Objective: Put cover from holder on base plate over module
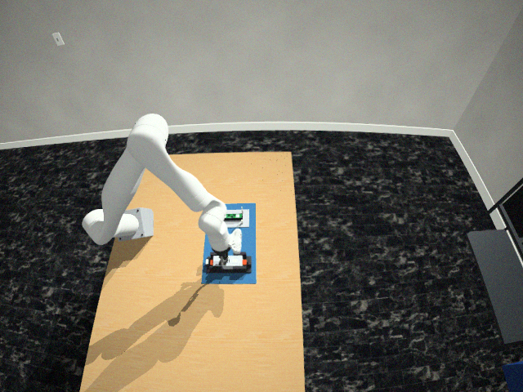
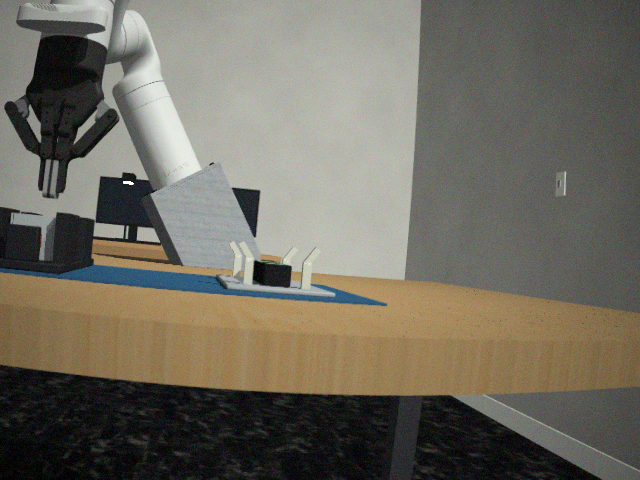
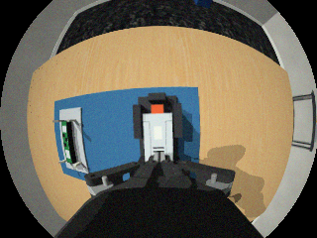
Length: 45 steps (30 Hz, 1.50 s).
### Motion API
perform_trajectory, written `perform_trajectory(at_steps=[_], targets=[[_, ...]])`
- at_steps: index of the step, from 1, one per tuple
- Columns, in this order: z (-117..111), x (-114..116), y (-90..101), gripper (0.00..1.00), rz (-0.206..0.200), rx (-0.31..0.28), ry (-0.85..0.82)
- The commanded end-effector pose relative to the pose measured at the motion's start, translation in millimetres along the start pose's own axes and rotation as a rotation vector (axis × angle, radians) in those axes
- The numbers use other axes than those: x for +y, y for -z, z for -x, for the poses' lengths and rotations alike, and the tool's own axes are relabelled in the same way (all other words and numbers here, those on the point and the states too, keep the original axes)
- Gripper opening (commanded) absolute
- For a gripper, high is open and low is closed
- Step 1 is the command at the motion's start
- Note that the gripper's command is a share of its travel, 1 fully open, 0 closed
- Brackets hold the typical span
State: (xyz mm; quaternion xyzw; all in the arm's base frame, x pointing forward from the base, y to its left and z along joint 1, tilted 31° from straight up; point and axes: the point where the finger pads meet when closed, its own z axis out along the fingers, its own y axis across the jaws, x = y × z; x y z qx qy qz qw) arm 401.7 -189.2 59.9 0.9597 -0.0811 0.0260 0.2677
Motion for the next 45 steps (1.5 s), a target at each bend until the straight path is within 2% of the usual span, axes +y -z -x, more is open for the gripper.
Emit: perform_trajectory(at_steps=[1, 2, 35, 45], targets=[[0, 0, 0.5, 0.0, 0.0, 0.001, 0.0], [0, 0, 0.5, 1.0, 0.0, 0.001, 0.0], [0, 0, 0.5, 1.0, 0.0, 0.001, 0.0], [-5, -2, -49.3, 1.0, -0.003, 0.013, 0.002]])
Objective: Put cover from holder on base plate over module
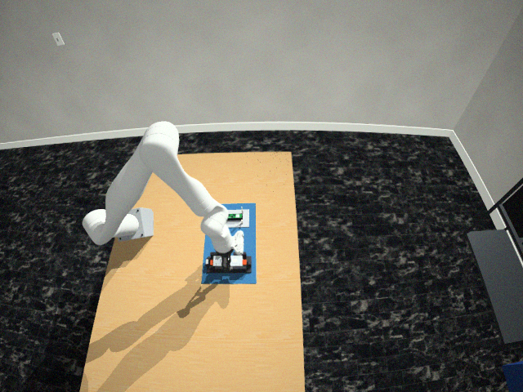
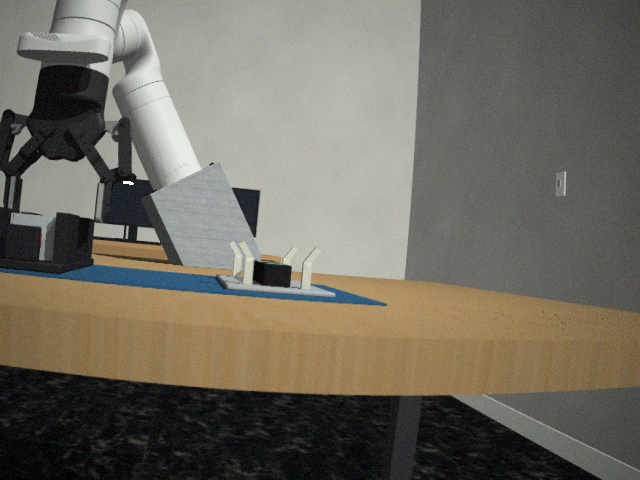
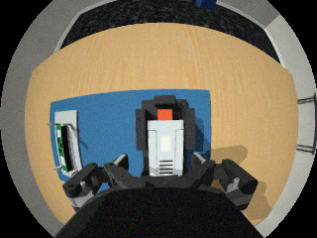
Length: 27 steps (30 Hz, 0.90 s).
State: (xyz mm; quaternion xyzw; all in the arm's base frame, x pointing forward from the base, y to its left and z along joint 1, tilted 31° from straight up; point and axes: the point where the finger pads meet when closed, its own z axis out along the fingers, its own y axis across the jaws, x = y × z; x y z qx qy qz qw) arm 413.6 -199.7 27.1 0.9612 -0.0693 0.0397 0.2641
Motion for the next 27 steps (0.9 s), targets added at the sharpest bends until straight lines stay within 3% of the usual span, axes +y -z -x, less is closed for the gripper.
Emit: perform_trajectory(at_steps=[1, 27], targets=[[5.7, 8.3, -15.6, 1.0, 0.008, -0.019, -0.013], [5.7, 8.9, -23.2, 1.0, 0.008, -0.018, -0.013]])
